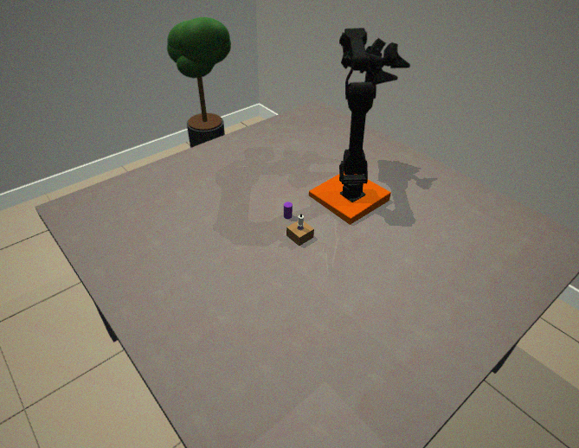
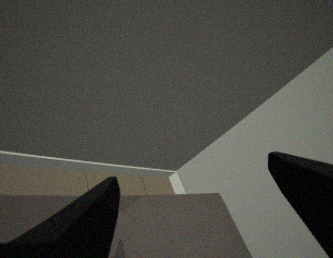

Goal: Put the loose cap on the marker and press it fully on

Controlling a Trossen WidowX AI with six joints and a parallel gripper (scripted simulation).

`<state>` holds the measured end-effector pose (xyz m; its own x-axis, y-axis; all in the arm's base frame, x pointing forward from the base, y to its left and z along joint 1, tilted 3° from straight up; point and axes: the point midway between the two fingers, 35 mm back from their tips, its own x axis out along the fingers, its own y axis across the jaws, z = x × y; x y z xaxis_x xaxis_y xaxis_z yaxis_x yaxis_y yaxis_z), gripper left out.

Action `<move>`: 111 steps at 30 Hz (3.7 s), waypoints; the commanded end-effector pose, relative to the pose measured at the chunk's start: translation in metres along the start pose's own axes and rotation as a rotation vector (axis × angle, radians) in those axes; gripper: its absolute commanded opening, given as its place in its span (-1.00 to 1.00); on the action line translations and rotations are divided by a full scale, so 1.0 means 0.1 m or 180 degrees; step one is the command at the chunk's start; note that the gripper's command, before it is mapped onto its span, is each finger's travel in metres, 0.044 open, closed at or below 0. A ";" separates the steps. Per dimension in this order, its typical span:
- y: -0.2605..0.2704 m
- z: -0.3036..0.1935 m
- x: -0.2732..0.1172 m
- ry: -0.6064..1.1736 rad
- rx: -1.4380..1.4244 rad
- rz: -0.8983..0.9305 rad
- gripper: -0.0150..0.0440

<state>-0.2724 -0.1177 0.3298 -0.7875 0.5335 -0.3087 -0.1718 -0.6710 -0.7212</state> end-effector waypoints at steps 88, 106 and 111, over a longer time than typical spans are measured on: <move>0.75 -4.99 -2.84 -0.8601 -0.9310 0.1324 0.34; 0.87 -5.09 -2.79 -0.8600 -0.9311 0.1323 -0.06; 0.87 -5.09 -2.79 -0.8600 -0.9311 0.1323 -0.17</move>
<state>0.2335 -0.0638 0.0378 0.0687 -0.0457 -0.9966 -0.9791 0.1885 -0.0761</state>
